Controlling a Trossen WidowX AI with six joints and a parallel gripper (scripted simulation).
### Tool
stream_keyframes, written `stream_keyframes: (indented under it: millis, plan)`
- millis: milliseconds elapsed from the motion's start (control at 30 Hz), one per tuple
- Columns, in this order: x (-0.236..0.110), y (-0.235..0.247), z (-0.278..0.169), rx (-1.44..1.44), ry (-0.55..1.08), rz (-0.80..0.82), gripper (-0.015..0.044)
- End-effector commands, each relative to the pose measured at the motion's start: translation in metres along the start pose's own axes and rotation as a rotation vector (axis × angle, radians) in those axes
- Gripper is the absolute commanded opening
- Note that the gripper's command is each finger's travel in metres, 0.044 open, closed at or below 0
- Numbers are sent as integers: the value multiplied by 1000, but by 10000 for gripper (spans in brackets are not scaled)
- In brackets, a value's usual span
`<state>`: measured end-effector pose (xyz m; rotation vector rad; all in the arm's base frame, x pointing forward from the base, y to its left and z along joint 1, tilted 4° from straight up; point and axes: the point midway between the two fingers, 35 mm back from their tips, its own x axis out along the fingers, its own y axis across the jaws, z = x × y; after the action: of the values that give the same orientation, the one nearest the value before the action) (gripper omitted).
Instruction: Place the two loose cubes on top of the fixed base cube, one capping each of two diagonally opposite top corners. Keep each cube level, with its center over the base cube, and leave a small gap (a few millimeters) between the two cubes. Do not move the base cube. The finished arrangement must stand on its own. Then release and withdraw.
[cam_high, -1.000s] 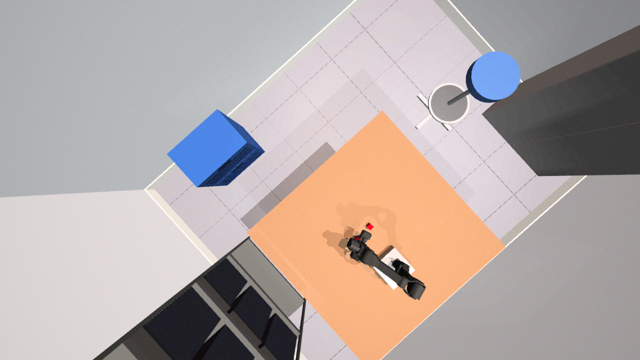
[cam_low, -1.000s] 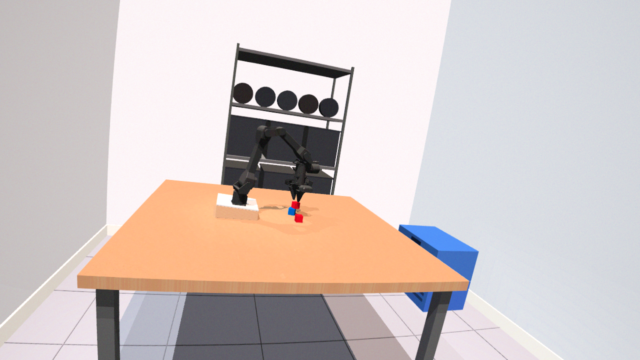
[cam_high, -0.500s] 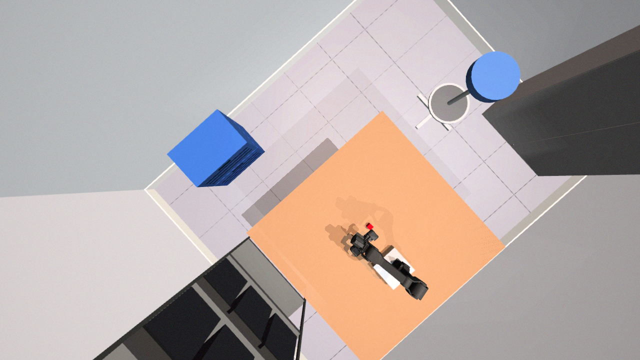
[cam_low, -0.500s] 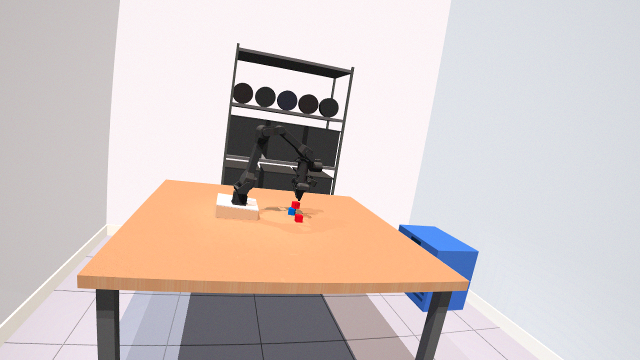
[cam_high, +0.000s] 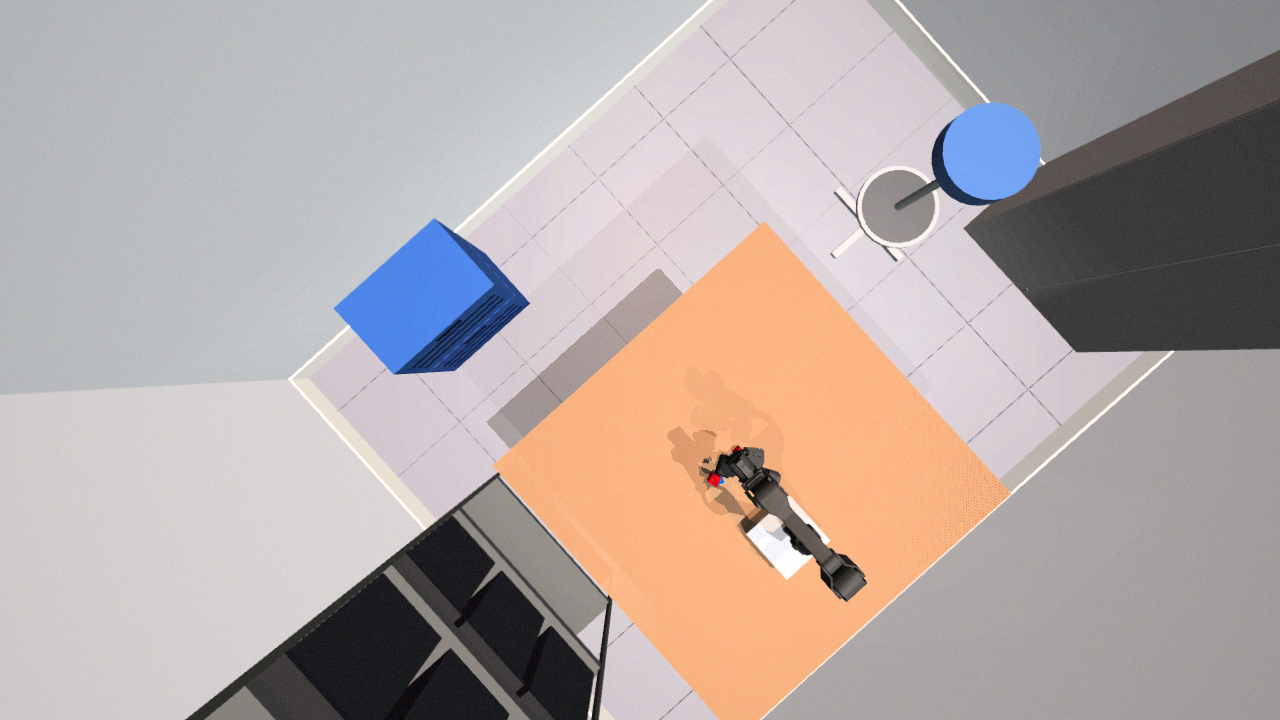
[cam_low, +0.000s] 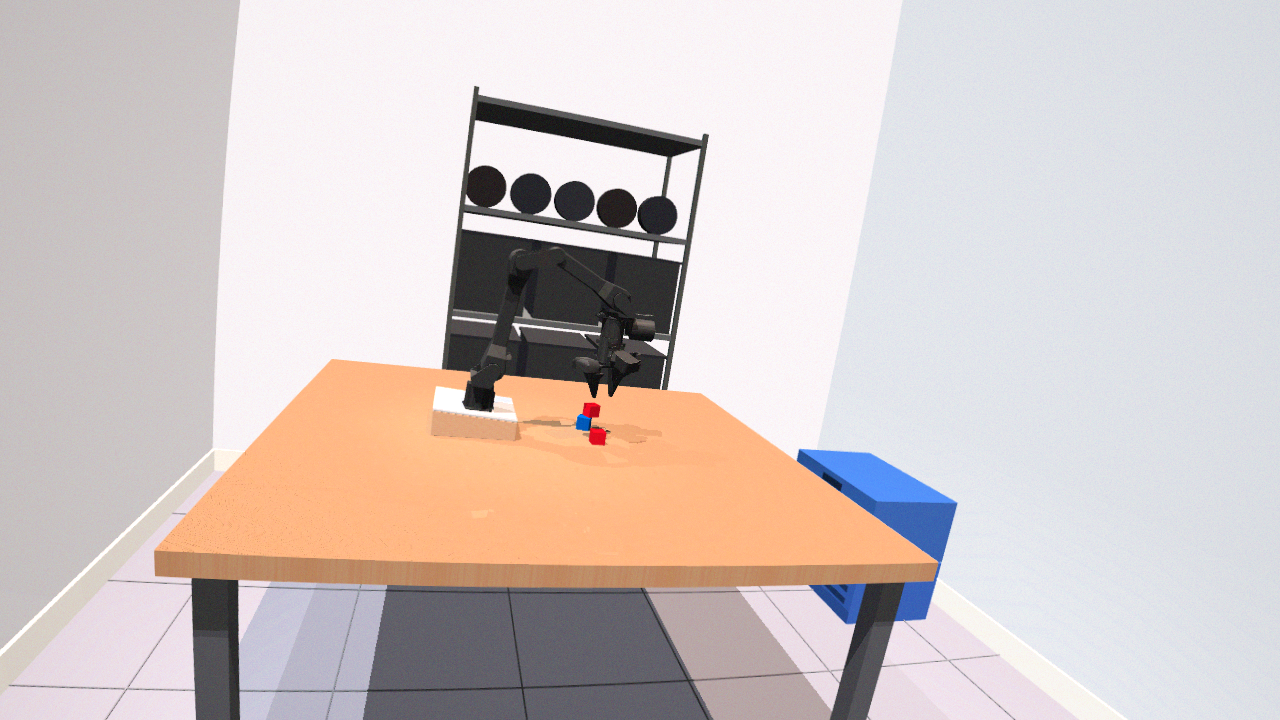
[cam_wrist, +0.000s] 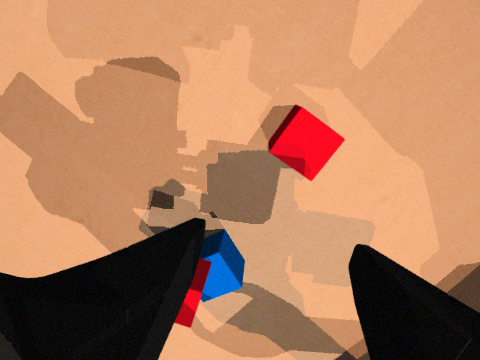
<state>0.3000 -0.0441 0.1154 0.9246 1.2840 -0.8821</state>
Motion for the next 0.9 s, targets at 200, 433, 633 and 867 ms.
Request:
stream_keyframes:
  millis: [200,433,633,867]
  plan:
    - [-13,-18,23,451,-4,9,265]
    - [18,-16,24,451,-4,9,265]
    - [49,-18,23,451,-3,9,265]
    - [64,-18,23,451,-3,9,265]
